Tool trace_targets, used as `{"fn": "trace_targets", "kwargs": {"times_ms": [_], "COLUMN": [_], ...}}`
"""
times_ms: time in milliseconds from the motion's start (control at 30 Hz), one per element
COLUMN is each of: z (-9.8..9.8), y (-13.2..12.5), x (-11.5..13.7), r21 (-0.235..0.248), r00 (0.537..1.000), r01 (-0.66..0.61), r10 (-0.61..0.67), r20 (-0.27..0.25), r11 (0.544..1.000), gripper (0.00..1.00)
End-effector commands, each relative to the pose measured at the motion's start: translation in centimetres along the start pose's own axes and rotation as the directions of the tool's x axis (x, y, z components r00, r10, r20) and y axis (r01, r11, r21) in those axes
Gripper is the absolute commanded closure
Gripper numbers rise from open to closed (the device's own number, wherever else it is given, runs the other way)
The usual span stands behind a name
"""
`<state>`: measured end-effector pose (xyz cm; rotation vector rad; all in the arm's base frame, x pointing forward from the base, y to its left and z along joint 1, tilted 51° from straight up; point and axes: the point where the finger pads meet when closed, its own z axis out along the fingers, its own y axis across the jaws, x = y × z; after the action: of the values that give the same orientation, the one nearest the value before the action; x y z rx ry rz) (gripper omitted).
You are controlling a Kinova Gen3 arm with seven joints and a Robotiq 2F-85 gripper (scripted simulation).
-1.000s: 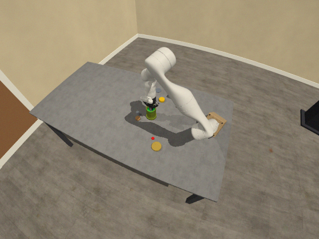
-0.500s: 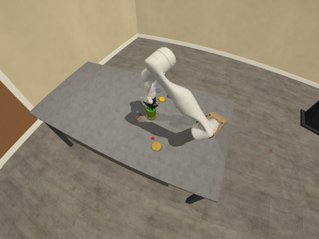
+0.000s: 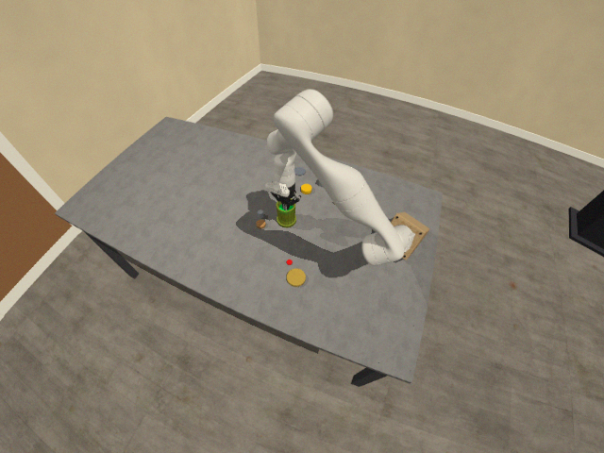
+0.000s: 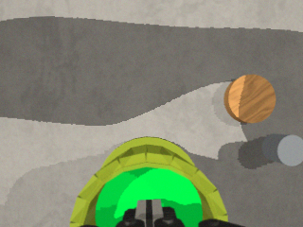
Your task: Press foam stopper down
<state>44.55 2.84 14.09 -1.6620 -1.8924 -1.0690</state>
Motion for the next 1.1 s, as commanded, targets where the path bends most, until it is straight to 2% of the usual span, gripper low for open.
{"fn": "trace_targets", "kwargs": {"times_ms": [0,1067], "z": [0.18,-0.23], "y": [-0.01,-0.01], "x": [0.07,0.07], "r21": [0.002,0.002], "r00": [1.0,1.0], "r01": [0.001,0.001], "r10": [-0.001,-0.001], "r20": [-0.002,-0.002], "r11": [1.0,1.0], "gripper": [1.0,1.0]}}
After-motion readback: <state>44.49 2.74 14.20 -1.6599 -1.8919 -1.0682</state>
